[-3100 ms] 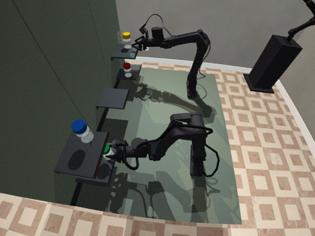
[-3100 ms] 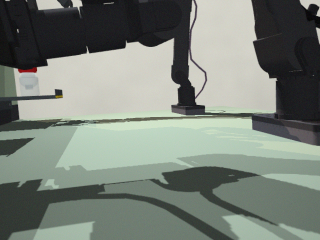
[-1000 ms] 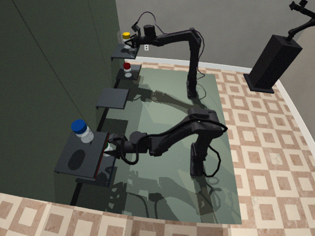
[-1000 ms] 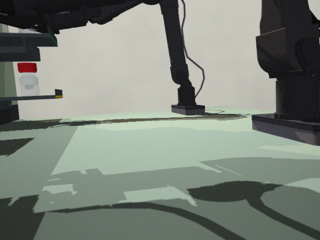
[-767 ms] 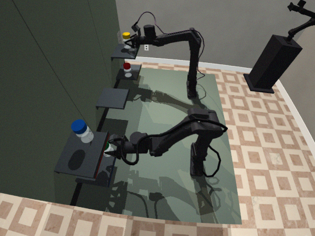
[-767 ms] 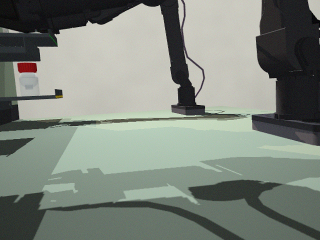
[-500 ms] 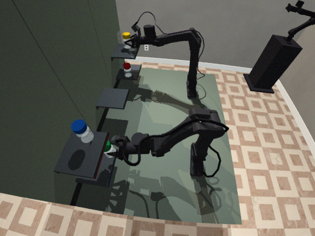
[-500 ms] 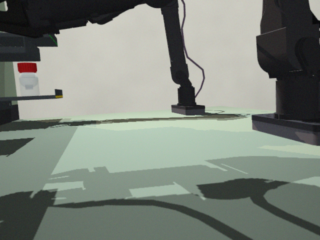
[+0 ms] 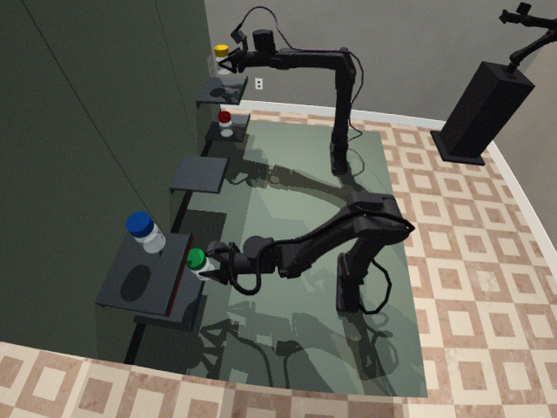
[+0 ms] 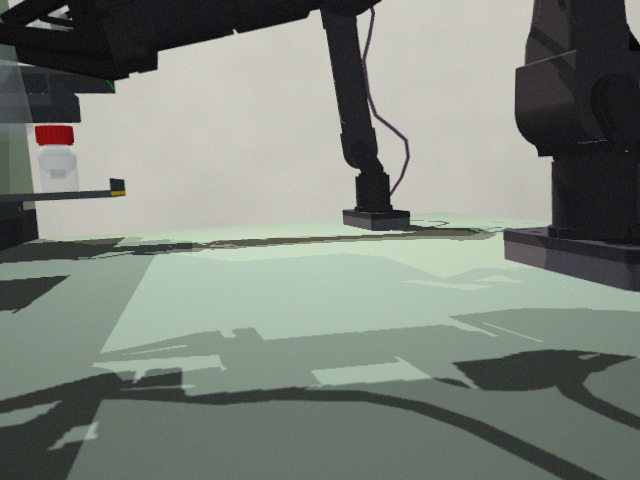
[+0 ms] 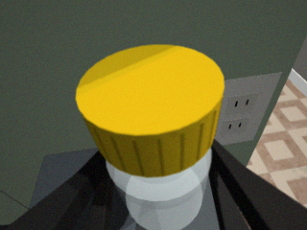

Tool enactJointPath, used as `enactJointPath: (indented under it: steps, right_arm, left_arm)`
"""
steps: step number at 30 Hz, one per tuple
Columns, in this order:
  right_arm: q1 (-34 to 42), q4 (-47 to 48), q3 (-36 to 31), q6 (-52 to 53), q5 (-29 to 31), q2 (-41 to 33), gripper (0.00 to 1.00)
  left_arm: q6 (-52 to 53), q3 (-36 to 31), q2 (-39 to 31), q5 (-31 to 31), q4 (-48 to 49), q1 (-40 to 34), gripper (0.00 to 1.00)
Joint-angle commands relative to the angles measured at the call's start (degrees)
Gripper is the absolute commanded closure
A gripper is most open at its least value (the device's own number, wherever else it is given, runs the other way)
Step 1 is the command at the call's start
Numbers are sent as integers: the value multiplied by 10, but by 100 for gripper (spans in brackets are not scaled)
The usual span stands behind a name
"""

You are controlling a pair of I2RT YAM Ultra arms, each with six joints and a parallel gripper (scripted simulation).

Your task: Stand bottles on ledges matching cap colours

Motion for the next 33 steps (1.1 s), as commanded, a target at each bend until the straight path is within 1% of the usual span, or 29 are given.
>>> enactJointPath:
  steps: [1, 5, 13, 18, 22, 26, 28, 33]
  right_arm:
    - [-1, -16, 41, 2, -5, -7, 48]
    - [-2, -19, 46, 2, -5, -5, 48]
    - [-6, -17, 36, 2, -5, -24, 48]
    - [-9, -19, 30, 2, 5, -46, 48]
    - [-12, -8, 8, 1, 7, -73, 48]
    - [-16, -7, -27, -2, -8, -107, 48]
    - [-16, -7, -27, -2, -8, -107, 48]
    - [-23, -21, -73, -4, -15, -157, 48]
  left_arm:
    - [4, -13, -36, 7, 16, 6, 51]
    - [4, -33, -60, 10, 16, 9, 51]
    - [5, -62, -102, 15, 23, 13, 51]
    - [5, -83, -125, 18, 2, 17, 51]
    - [6, -97, -148, 21, -1, 20, 51]
    - [6, -104, -169, 24, -4, 22, 51]
    - [6, -104, -169, 24, -4, 22, 51]
    - [6, -117, -185, 26, -12, 25, 51]
